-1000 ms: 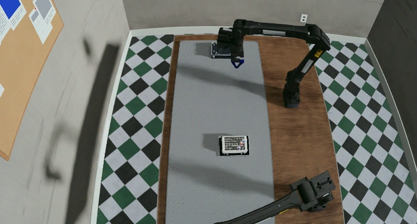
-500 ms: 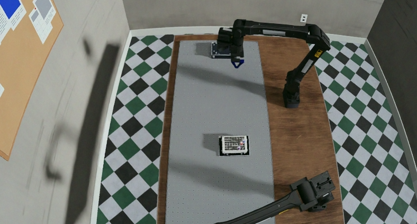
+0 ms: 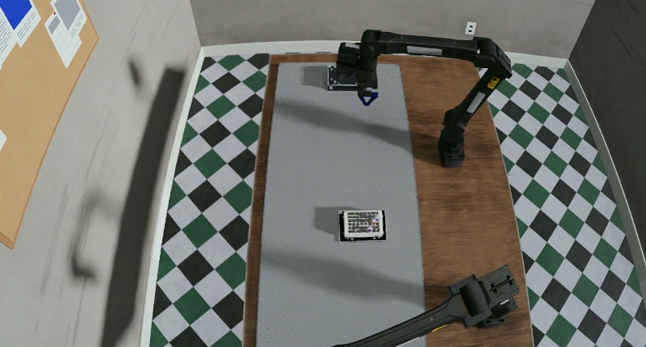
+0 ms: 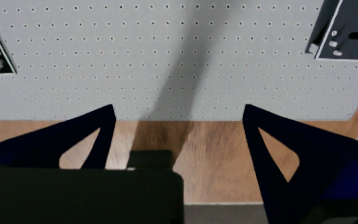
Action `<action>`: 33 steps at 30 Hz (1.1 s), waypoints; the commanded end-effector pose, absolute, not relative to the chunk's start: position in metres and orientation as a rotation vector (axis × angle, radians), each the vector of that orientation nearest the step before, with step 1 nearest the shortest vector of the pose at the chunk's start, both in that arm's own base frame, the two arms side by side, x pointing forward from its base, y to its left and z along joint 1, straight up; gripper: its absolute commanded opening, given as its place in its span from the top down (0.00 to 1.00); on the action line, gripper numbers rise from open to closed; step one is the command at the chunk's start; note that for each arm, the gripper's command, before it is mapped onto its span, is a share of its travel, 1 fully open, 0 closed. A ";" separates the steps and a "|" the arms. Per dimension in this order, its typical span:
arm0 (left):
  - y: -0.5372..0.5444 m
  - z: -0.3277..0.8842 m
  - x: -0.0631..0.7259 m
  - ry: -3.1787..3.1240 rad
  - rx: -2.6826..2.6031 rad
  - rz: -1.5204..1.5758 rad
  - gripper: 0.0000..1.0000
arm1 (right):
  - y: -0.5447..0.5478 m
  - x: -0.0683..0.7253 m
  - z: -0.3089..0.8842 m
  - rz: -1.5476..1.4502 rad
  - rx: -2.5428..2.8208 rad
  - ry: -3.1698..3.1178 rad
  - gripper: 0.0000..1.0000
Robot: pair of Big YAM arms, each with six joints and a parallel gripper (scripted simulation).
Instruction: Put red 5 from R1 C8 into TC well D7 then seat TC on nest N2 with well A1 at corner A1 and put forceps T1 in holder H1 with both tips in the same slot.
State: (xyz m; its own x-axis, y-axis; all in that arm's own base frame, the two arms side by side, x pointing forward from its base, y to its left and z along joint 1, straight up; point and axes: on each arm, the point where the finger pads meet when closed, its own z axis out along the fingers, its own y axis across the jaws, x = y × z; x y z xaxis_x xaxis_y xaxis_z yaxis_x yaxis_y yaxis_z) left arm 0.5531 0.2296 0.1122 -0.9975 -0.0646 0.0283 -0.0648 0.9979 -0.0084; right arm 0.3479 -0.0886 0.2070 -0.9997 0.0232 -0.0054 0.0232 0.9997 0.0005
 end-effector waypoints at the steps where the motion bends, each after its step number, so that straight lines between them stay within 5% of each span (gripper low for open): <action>1: 0.236 0.104 0.555 -3.112 0.108 0.017 0.93 | -0.091 0.357 0.218 -0.013 0.040 3.107 0.00; 33: 0.236 0.096 0.553 -3.110 0.105 0.019 0.93 | -0.091 0.357 0.218 -0.013 0.040 3.107 0.00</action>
State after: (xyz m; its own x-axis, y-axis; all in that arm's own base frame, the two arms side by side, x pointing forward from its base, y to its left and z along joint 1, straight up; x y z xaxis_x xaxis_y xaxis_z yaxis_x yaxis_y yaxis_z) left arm 0.5531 0.2299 0.1045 -0.9975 -0.0650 0.0278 -0.0652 0.9978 -0.0082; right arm 0.3479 -0.0886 0.2070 -0.9997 0.0232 -0.0054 0.0232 0.9997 0.0005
